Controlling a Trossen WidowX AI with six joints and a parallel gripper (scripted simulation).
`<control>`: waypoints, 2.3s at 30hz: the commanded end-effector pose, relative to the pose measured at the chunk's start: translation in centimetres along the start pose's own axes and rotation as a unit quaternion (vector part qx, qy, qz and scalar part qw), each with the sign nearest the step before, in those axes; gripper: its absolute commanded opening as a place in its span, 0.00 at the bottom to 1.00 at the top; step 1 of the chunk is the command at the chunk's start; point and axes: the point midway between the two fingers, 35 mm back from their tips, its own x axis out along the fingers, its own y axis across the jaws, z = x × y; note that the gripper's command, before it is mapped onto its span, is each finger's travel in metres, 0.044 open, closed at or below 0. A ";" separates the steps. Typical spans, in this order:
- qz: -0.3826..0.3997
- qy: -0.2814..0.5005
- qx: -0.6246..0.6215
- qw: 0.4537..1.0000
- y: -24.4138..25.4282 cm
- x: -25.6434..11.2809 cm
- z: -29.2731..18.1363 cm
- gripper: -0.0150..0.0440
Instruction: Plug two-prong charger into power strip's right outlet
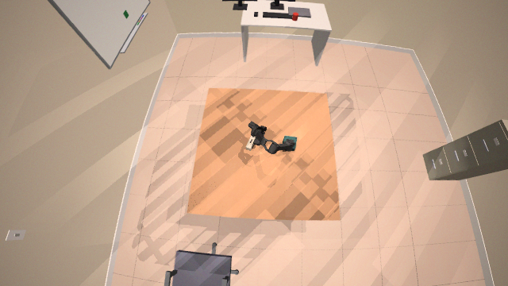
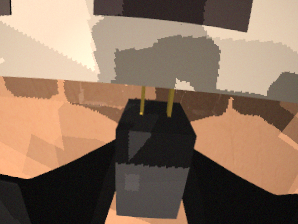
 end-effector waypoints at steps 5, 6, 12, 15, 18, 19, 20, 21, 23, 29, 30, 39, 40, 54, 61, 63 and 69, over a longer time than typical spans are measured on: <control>0.001 0.000 0.003 1.000 0.1 0.0 0.1 0.25; 0.001 0.000 0.003 1.000 0.1 0.0 0.1 0.25; 0.001 0.000 0.003 1.000 0.1 0.0 0.2 0.25; 0.001 0.000 0.003 1.000 0.1 0.0 0.2 0.25; 0.001 0.000 0.003 1.000 0.1 0.0 0.2 0.25; 0.001 0.000 0.003 1.000 0.1 0.0 0.2 0.25; 0.001 0.000 0.003 1.000 0.1 0.0 0.3 0.25; 0.001 0.000 0.003 1.000 0.1 0.0 0.3 0.25; 0.001 0.000 0.003 1.000 0.1 0.0 0.4 0.25; 0.001 0.000 0.003 1.000 0.1 0.0 0.6 0.25; 0.001 0.000 0.003 1.000 0.1 -0.1 0.6 0.25; 0.001 0.000 0.003 1.000 0.1 -0.1 0.9 0.25; 0.001 0.000 0.003 1.000 0.1 -0.1 0.9 0.25; 0.001 0.000 0.003 1.000 0.1 -0.1 1.4 0.25; 0.001 0.000 0.003 1.000 0.1 -0.1 1.6 0.25; 0.001 0.000 0.003 1.000 0.1 -0.1 1.7 0.25; 0.001 0.000 0.003 1.000 0.1 -0.2 1.9 0.25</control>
